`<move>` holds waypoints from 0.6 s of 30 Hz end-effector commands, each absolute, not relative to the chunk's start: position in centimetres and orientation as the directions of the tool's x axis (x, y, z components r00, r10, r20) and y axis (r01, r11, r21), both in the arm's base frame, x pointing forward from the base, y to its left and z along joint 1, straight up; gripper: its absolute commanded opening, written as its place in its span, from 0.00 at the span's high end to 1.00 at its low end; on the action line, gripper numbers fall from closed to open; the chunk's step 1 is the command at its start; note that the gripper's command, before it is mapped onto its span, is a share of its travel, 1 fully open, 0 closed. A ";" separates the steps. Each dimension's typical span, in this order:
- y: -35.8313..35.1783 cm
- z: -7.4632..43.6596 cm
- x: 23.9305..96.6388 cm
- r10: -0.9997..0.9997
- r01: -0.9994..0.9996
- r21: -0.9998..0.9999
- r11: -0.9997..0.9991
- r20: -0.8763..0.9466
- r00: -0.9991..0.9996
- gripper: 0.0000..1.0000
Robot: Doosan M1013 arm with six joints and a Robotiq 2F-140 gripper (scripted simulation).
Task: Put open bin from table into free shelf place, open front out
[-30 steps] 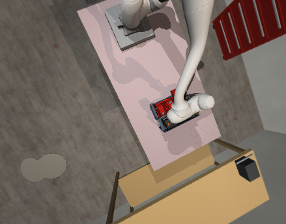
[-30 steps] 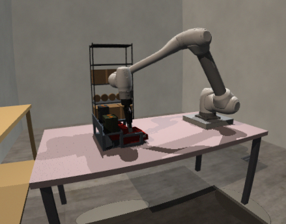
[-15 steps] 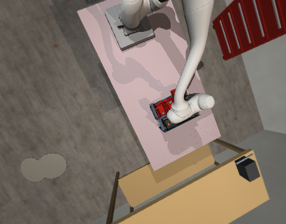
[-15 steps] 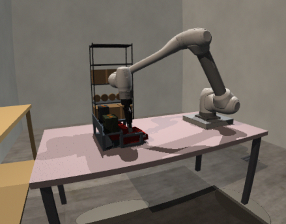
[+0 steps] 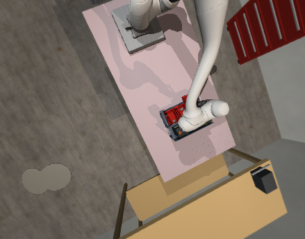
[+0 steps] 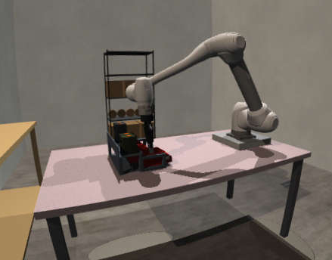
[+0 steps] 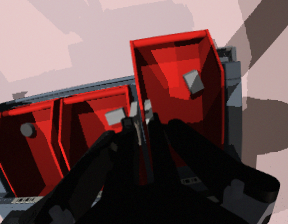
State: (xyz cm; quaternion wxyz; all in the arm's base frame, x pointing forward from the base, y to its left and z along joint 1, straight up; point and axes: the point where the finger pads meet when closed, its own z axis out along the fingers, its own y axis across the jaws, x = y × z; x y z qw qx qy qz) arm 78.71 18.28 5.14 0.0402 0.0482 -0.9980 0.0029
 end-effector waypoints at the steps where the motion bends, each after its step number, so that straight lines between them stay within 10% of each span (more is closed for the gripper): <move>1: 18.3 5.3 78.7 -0.096 -0.096 -0.002 0.995 0.080 -0.992 0.94; 18: 18.3 6.7 78.7 -0.096 -0.096 -0.002 0.995 0.080 -0.992 0.94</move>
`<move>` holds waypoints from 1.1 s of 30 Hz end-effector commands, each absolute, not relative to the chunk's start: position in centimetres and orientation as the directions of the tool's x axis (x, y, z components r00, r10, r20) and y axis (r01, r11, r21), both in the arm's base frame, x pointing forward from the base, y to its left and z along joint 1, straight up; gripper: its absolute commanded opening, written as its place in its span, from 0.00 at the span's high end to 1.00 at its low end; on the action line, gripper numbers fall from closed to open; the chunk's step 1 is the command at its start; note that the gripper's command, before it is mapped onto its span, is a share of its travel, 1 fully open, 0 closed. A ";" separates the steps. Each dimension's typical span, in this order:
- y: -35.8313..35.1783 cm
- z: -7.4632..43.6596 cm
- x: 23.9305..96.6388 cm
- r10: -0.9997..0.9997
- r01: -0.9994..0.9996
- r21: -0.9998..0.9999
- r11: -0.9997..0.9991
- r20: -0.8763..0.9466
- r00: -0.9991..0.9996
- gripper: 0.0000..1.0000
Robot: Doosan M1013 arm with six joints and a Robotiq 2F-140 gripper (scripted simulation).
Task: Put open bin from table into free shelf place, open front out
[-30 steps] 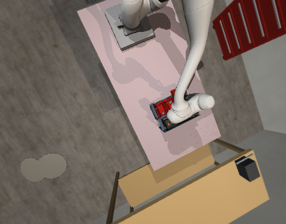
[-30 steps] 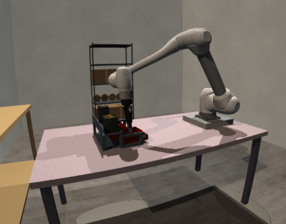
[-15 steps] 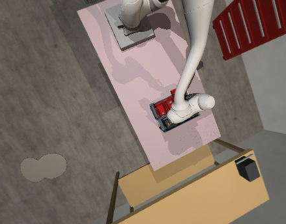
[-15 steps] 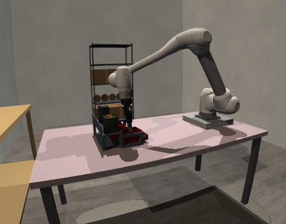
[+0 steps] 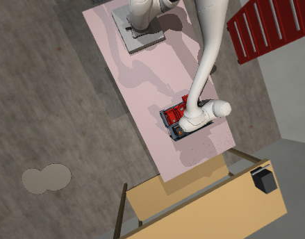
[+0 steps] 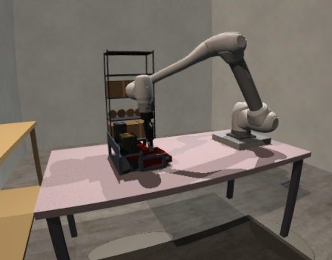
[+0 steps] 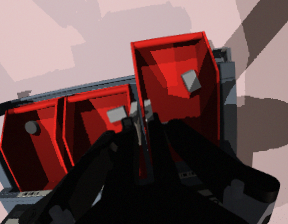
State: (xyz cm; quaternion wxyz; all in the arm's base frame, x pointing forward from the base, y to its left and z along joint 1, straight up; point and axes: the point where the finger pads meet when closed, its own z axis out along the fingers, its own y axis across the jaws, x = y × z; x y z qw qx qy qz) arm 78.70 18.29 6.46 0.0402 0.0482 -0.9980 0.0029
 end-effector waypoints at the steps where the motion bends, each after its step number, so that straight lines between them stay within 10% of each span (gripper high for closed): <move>1: 18.3 6.8 78.7 -0.096 -0.096 -0.002 0.995 0.080 -0.992 0.94; 33: 18.3 11.8 78.7 -0.096 -0.096 -0.002 0.995 0.080 -0.992 0.94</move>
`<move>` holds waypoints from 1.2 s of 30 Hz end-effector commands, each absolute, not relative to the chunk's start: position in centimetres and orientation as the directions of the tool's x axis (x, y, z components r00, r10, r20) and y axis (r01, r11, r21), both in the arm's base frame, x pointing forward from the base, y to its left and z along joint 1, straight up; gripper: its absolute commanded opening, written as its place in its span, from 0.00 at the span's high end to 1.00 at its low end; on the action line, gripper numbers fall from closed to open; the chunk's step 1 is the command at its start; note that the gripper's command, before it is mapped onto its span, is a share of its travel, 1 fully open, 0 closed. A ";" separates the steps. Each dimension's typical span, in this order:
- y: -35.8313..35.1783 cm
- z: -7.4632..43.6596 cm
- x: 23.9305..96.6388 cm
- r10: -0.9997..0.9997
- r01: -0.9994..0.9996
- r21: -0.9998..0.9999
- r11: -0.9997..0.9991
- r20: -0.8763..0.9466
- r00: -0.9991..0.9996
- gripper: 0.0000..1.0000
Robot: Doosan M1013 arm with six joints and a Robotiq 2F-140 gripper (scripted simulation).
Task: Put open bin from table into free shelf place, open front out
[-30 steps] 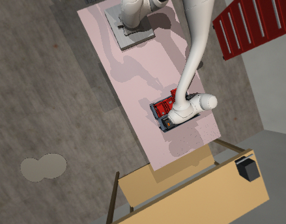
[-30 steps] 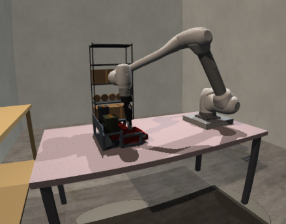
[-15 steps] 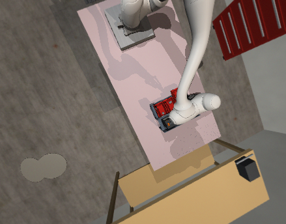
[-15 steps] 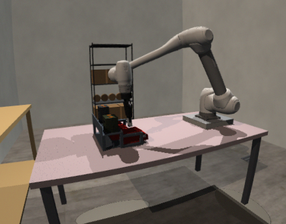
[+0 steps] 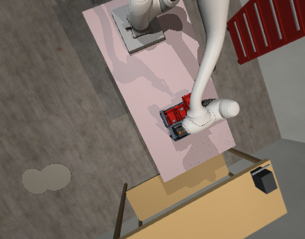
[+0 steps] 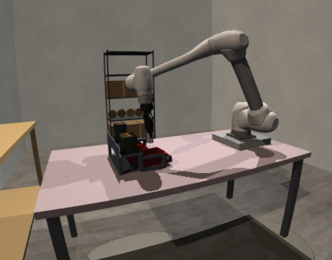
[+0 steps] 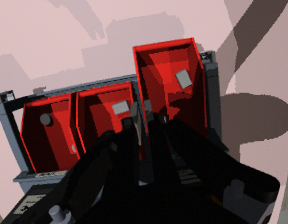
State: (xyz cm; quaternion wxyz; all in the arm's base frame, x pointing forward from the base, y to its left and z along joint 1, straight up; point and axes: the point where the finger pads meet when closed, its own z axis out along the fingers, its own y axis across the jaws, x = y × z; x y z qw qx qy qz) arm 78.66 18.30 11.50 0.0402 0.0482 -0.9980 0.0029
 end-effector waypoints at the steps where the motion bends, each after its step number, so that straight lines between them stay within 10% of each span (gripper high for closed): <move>1: 18.3 12.0 78.7 -0.096 -0.096 -0.002 0.995 0.080 -0.992 0.94; 36: 18.3 14.9 78.6 -0.096 -0.096 -0.002 0.995 0.080 -0.992 0.94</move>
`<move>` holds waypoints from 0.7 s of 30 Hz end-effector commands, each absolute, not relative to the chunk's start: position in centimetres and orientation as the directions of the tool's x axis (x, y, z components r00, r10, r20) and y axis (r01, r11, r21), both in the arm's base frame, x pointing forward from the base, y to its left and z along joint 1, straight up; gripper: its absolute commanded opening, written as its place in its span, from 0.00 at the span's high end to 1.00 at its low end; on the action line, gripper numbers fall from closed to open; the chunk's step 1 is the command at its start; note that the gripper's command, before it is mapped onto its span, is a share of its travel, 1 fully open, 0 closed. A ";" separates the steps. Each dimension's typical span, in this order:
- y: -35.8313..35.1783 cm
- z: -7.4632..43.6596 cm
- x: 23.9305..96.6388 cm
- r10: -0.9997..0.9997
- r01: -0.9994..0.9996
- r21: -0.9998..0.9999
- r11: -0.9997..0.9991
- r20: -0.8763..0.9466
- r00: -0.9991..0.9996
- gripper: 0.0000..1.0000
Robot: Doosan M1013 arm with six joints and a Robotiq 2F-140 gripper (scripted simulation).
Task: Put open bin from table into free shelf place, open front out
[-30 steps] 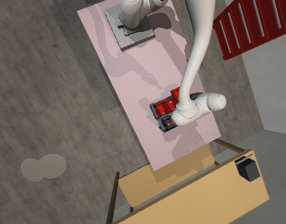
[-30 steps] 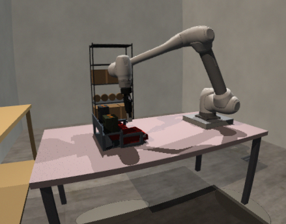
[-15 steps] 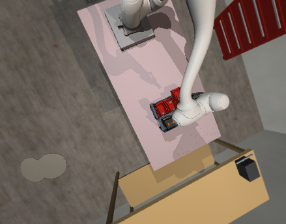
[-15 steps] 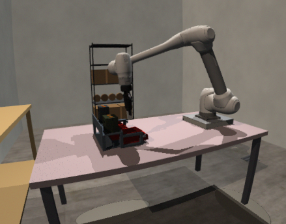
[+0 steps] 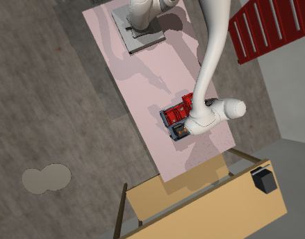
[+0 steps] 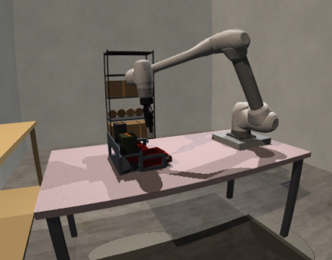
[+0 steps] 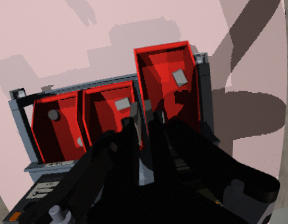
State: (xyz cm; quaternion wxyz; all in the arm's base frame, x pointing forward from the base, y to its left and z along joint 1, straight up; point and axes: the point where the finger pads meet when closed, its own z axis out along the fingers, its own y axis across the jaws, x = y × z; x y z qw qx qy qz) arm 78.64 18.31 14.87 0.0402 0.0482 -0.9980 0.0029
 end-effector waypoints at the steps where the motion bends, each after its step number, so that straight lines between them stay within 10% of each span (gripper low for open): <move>1: 18.3 14.9 78.6 -0.096 -0.096 -0.002 0.995 0.080 -0.992 0.94; 21: 18.3 15.0 78.6 -0.096 -0.096 -0.002 0.995 0.080 -0.992 1.00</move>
